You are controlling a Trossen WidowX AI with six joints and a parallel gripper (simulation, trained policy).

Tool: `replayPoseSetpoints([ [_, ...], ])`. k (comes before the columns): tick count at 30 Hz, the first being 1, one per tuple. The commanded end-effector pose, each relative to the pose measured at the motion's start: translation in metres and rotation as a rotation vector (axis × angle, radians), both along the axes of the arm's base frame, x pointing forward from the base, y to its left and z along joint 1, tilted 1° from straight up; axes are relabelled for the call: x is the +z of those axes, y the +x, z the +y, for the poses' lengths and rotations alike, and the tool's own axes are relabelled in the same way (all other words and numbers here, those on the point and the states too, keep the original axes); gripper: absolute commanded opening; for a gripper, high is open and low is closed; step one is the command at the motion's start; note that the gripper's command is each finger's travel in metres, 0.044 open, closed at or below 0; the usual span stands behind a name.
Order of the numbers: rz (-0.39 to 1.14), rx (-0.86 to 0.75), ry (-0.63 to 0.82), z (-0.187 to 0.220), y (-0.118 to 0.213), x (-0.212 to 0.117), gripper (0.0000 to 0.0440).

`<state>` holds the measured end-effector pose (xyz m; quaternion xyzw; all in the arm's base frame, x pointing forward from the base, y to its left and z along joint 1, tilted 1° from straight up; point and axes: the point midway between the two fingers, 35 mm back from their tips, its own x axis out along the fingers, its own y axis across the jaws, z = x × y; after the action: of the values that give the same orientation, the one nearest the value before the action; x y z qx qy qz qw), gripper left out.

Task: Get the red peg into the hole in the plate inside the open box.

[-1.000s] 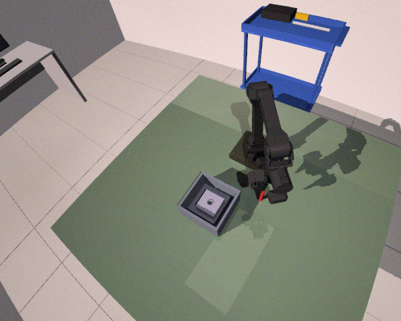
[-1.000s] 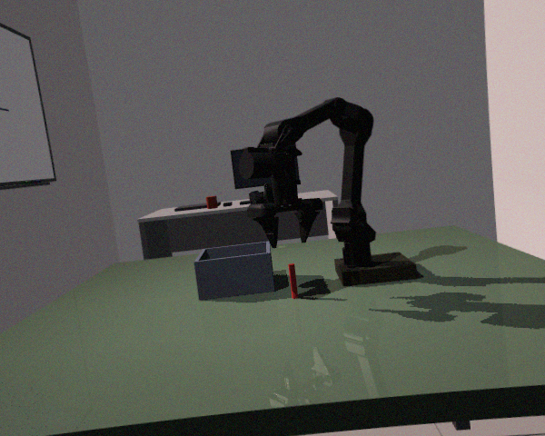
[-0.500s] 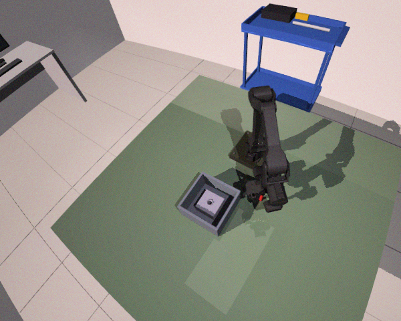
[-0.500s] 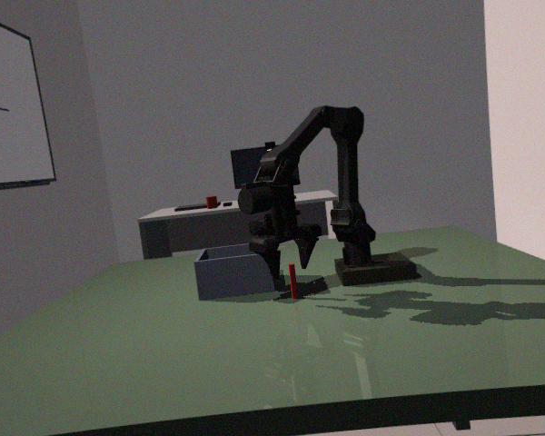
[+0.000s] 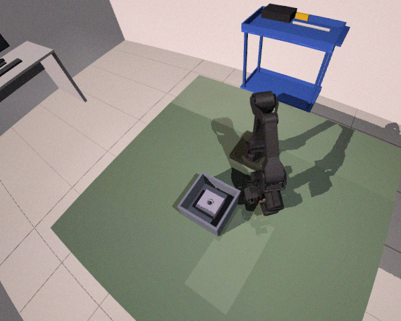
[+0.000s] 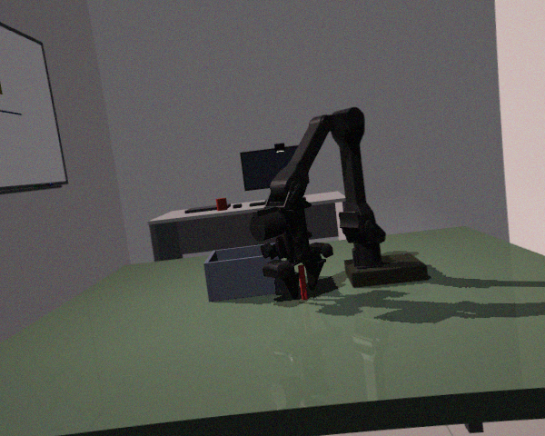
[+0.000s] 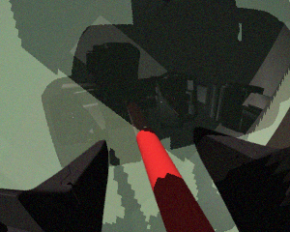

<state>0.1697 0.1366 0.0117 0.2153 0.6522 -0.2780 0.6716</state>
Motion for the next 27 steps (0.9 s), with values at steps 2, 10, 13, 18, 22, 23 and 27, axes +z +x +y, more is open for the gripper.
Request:
replayPoseSetpoints([
  [2,0.019,-0.004,-0.025,-0.004,-0.001,-0.006,0.0136],
  [10,0.02,-0.01,-0.065,-0.008,0.005,-0.001,0.0],
  [13,-0.011,-0.004,-0.074,-0.009,0.012,0.011,0.0],
  [18,-0.056,0.0,-0.09,-0.014,0.021,0.032,0.0],
  [22,-0.09,-0.004,-0.102,-0.018,0.028,0.05,0.0],
  [23,-0.099,-0.006,-0.104,-0.019,0.031,0.055,0.0],
  [27,-0.138,-0.023,-0.111,-0.024,0.04,0.075,0.0],
])
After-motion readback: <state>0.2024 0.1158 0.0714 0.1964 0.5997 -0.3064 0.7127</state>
